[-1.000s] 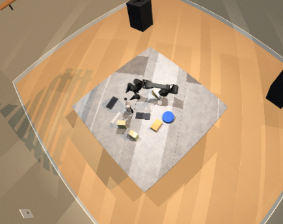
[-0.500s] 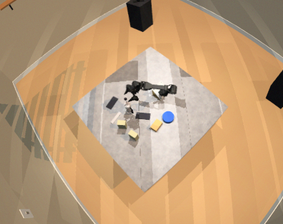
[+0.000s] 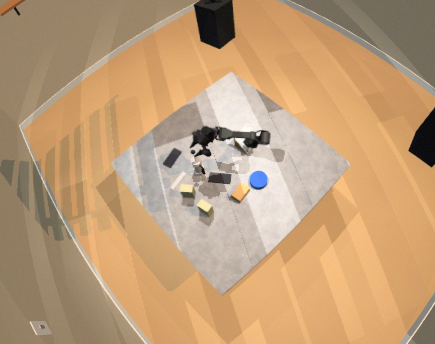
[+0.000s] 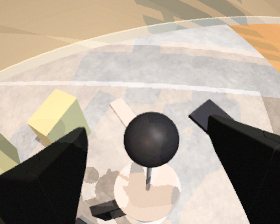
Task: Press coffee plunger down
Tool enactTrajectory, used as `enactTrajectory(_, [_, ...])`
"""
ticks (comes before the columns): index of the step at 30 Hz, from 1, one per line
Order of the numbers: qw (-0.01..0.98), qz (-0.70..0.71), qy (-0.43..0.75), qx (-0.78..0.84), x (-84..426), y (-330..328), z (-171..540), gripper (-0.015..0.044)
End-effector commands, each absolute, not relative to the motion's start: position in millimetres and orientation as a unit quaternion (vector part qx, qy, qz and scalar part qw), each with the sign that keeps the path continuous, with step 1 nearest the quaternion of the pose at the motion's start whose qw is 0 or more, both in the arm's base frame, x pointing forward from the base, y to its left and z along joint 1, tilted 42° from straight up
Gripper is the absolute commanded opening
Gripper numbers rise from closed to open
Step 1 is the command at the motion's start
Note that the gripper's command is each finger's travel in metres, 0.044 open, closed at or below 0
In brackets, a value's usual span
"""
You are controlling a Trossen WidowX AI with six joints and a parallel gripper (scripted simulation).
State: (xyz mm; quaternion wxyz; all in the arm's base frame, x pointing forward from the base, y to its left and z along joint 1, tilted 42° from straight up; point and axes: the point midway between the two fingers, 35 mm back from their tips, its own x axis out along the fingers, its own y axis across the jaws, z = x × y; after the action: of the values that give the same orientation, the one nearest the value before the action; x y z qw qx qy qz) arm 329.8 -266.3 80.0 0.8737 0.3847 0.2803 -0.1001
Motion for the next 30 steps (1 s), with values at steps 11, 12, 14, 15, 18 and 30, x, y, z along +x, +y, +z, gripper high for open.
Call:
enactTrajectory(11, [0.873,-0.103,0.280,0.386,330,-267,80,0.0120])
enactTrajectory(12, [0.873,-0.103,0.280,0.386,330,-267,80,0.0120])
enactTrajectory(14, [0.873,-0.103,0.280,0.386,330,-267,80,0.0120])
enactTrajectory(15, [0.873,-0.103,0.280,0.386,330,-267,80,0.0120])
enactTrajectory(18, [0.873,-0.103,0.280,0.386,331,-266,78,0.0120])
enactTrajectory(30, [0.873,-0.103,0.280,0.386,334,-256,63,0.0120])
